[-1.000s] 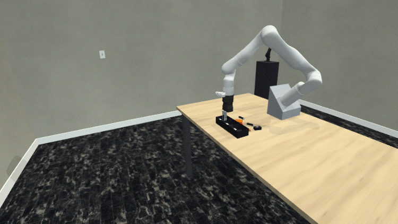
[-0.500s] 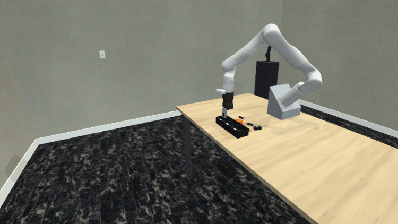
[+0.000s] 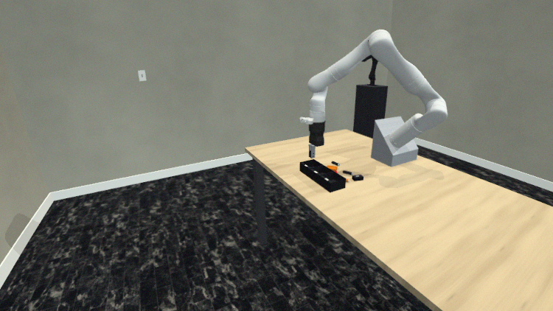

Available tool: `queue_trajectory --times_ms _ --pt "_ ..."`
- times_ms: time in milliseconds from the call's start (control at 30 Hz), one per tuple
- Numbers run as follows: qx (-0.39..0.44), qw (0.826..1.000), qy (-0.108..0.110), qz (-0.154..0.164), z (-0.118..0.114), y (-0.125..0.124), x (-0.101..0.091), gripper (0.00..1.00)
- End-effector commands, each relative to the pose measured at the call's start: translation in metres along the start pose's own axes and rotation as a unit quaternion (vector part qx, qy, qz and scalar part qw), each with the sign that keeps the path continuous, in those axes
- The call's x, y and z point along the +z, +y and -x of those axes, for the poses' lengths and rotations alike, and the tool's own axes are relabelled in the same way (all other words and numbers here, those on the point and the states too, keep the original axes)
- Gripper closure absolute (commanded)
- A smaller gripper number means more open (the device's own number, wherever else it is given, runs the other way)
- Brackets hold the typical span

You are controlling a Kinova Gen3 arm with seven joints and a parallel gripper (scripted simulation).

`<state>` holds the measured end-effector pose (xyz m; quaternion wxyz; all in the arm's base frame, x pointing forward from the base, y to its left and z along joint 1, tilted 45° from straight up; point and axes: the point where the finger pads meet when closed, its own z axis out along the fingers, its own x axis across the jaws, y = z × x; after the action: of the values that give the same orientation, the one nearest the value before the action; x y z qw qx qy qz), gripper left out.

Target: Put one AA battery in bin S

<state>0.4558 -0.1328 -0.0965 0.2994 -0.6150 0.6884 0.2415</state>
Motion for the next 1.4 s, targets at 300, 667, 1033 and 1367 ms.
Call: queue_trajectory --times_ms 300,667,1033,1367 --pt "0.004 1.0 0.002 -0.004 0.051 -0.005 -0.001 0.69" --pt "0.004 1.0 0.001 -0.003 0.085 -0.005 -0.001 0.69" --pt "-0.002 1.0 0.0 -0.002 0.084 -0.004 0.012 0.69" --pt "-0.002 1.0 0.0 -0.002 0.084 -0.004 0.033 0.69"
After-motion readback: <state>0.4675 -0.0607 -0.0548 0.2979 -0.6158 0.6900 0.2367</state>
